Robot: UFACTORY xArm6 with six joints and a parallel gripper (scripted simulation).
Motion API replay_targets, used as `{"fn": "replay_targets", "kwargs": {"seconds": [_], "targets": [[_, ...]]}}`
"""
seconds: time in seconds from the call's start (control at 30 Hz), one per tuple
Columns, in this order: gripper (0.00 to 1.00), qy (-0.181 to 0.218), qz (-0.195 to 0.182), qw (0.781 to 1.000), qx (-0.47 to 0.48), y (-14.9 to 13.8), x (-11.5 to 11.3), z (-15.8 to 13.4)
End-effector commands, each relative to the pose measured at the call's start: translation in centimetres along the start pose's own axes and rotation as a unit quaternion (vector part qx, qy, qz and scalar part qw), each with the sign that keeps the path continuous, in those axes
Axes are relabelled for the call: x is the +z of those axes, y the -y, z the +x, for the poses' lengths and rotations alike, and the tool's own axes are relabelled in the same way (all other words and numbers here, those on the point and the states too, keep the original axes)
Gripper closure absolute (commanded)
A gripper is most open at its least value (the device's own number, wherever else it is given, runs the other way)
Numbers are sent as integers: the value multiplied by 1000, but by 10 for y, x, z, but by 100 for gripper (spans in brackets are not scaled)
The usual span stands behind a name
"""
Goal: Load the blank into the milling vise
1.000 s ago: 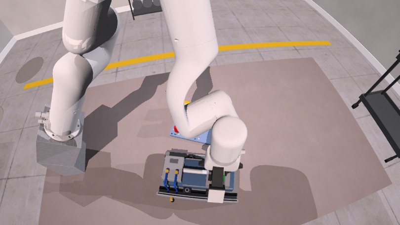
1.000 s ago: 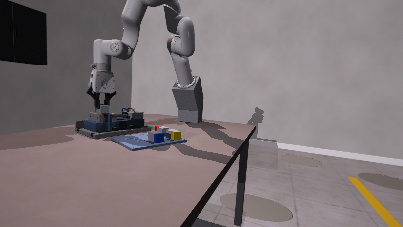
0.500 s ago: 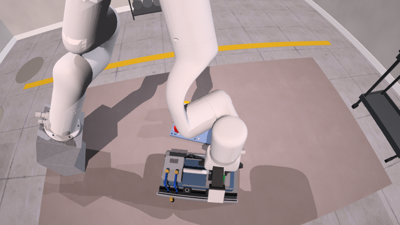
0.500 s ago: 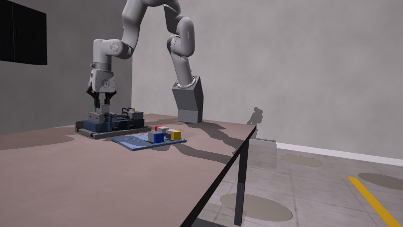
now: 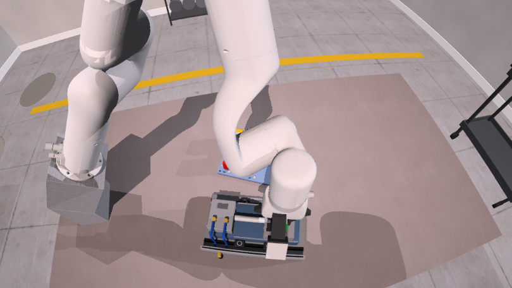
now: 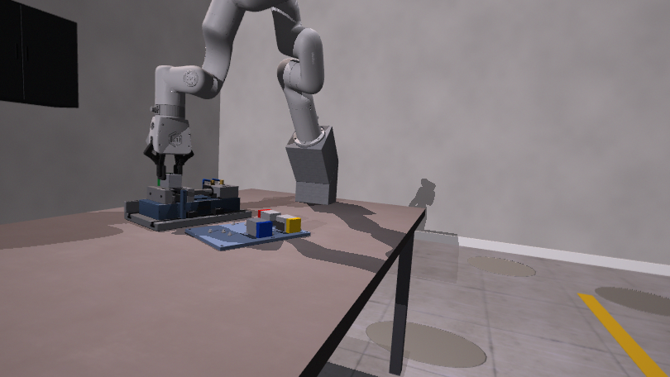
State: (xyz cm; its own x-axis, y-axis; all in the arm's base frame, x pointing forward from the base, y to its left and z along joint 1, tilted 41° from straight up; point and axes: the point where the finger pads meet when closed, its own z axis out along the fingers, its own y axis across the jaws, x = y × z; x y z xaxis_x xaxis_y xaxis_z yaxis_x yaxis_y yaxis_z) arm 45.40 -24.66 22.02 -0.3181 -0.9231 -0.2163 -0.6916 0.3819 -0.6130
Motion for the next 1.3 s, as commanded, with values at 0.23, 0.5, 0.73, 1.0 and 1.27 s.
{"fn": "replay_targets", "kwargs": {"seconds": [0.23,0.5,0.73,1.0,1.27], "targets": [[100,0,2,1000,0,1,0,0],[100,0,2,1000,0,1,1,0],[100,0,2,1000,0,1,1,0],[100,0,2,1000,0,1,2,0],[100,0,2,1000,0,1,3,0]]}}
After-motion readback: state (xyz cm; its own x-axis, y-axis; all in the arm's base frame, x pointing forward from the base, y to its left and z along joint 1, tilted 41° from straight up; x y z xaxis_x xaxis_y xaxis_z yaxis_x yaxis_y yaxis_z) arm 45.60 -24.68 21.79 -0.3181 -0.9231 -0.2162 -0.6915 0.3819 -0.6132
